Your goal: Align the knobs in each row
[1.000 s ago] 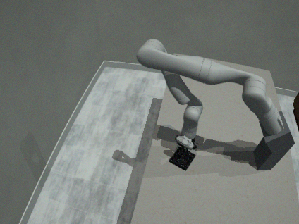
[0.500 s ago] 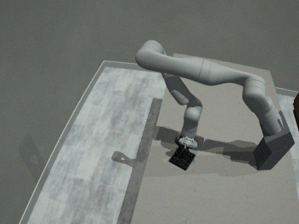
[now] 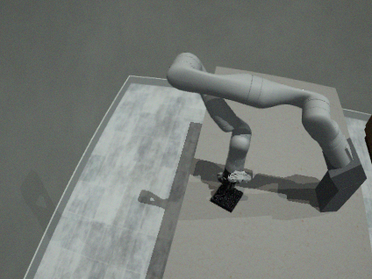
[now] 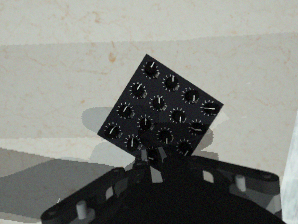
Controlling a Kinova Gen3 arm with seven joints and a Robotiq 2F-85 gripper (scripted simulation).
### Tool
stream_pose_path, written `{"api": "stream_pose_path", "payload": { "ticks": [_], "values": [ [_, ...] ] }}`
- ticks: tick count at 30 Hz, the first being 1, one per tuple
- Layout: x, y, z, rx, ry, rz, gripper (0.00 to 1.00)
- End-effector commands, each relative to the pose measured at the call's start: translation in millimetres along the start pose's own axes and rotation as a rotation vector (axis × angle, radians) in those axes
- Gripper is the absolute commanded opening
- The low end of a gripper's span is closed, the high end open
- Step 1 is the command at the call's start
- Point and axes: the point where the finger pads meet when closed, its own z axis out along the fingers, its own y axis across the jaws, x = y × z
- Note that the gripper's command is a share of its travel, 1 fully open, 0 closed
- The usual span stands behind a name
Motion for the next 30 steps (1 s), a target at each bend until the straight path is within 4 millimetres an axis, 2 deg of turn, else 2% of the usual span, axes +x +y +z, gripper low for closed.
{"api": "stream_pose_path", "payload": {
  "ticks": [1, 21, 30],
  "values": [
    [0.7, 0.5, 0.2, 0.001, -0.002, -0.057, 0.08],
    [0.8, 0.5, 0.2, 0.001, -0.002, -0.509, 0.08],
    [0.8, 0.5, 0.2, 0.001, -0.002, -0.651, 0.08]
  ]
}}
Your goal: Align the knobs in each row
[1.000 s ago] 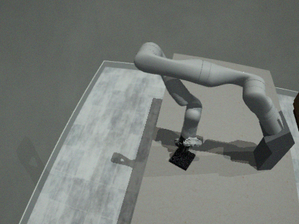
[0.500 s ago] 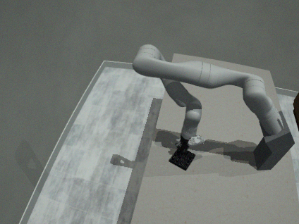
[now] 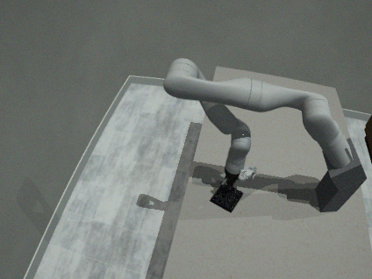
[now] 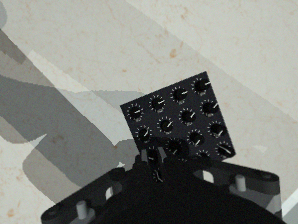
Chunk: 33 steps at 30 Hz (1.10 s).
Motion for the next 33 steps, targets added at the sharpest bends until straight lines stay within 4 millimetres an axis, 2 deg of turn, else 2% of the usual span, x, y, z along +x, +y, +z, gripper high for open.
{"api": "stream_pose_path", "payload": {
  "ticks": [1, 18, 33],
  "values": [
    [0.2, 0.4, 0.2, 0.002, -0.001, -0.040, 0.08],
    [0.2, 0.4, 0.2, 0.002, -0.001, -0.230, 0.08],
    [0.2, 0.4, 0.2, 0.002, -0.001, -0.281, 0.08]
  ]
}}
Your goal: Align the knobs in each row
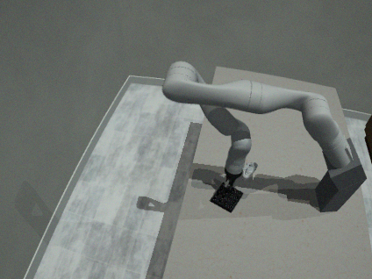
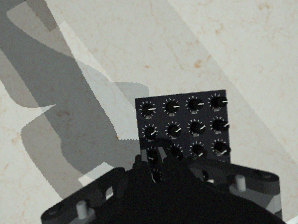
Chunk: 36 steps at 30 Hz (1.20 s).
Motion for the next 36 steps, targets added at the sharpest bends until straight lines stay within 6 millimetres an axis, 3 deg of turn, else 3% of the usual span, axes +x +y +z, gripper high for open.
{"api": "stream_pose_path", "payload": {
  "ticks": [1, 17, 18, 36],
  "values": [
    [0.0, 0.1, 0.1, 0.000, 0.000, -0.002, 0.08],
    [0.0, 0.1, 0.1, 0.000, 0.000, -0.004, 0.08],
    [0.0, 0.1, 0.1, 0.000, 0.000, -0.004, 0.19],
    [0.0, 0.1, 0.1, 0.000, 0.000, -0.004, 0.19]
  ]
}}
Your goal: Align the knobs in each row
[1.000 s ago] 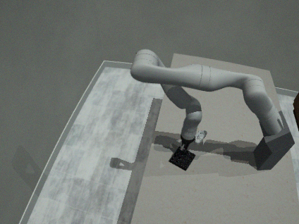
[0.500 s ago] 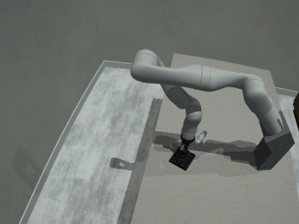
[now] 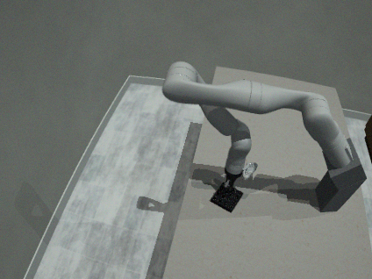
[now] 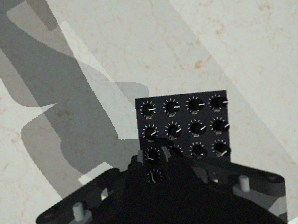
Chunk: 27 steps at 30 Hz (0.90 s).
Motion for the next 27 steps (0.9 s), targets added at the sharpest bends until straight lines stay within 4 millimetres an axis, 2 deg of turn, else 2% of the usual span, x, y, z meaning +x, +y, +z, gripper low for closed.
{"api": "stream_pose_path", "payload": {
  "ticks": [1, 9, 20, 27],
  "values": [
    [0, 0, 0, 0.000, -0.001, 0.000, 0.19],
    [0, 0, -5, 0.000, -0.001, 0.000, 0.19],
    [0, 0, -33, 0.000, -0.001, 0.000, 0.19],
    [0, 0, -38, 0.000, -0.001, 0.000, 0.19]
  ]
}}
